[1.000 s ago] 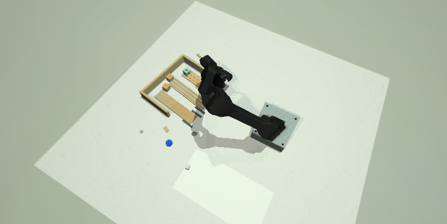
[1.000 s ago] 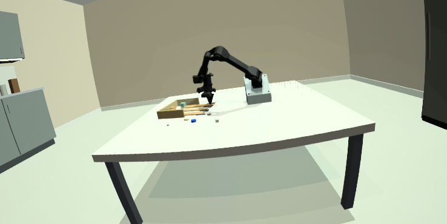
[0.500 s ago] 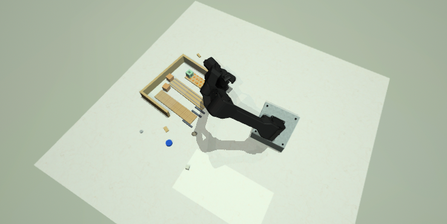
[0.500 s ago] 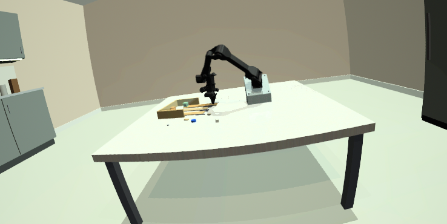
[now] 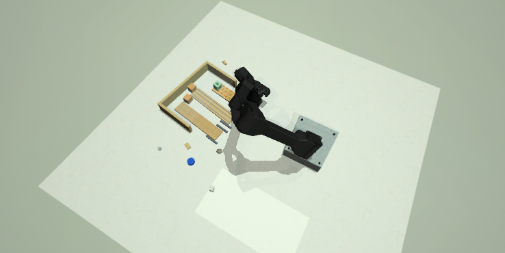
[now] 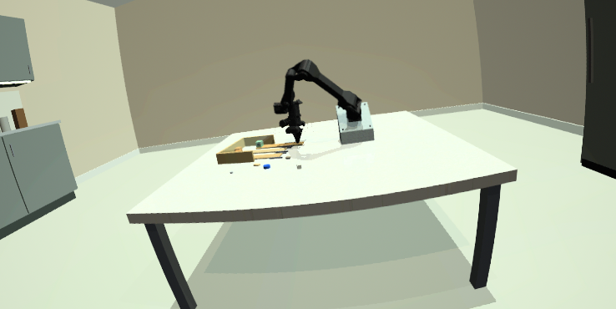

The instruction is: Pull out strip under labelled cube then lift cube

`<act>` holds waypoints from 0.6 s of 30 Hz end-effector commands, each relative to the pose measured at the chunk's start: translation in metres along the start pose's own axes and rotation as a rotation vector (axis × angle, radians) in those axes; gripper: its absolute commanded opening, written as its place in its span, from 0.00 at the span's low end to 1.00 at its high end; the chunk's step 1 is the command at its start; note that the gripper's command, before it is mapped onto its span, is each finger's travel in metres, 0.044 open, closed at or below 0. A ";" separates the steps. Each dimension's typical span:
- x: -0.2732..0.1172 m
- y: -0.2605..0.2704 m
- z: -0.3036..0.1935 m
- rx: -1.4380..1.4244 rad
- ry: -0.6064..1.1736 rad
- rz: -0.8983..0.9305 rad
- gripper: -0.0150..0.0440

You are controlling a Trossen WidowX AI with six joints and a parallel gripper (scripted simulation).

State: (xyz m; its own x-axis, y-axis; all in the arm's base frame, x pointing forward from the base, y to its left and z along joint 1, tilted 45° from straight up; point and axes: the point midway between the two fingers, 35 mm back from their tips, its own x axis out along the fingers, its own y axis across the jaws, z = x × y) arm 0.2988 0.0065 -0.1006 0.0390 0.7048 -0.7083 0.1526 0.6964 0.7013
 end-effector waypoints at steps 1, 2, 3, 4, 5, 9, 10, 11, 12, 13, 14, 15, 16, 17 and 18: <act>0.005 0.001 -0.014 0.002 0.026 -0.004 0.25; 0.005 0.000 -0.016 0.002 0.026 -0.004 0.25; 0.005 0.000 -0.017 0.002 0.026 -0.004 0.25; 0.005 0.000 -0.019 0.002 0.026 -0.004 0.25; 0.005 0.000 -0.020 0.002 0.026 -0.004 0.25; 0.005 0.000 -0.026 0.002 0.026 -0.004 0.25; 0.005 0.000 -0.028 0.002 0.026 -0.004 0.25; 0.005 0.000 -0.029 0.002 0.026 -0.004 0.25; 0.005 0.000 -0.031 0.003 0.026 -0.004 0.25; 0.005 0.000 -0.032 0.003 0.026 -0.004 0.25; 0.005 0.000 -0.034 0.003 0.027 -0.004 0.25; 0.005 0.000 -0.035 0.003 0.027 -0.004 0.25; 0.005 0.000 -0.037 0.003 0.027 -0.004 0.25; 0.005 0.000 -0.038 0.003 0.027 -0.004 0.25; 0.005 0.000 -0.040 0.003 0.027 -0.004 0.25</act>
State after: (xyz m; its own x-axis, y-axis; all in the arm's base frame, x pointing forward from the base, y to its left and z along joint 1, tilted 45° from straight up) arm 0.2725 0.0095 -0.0984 0.0398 0.7043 -0.7088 0.1527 0.6967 0.7009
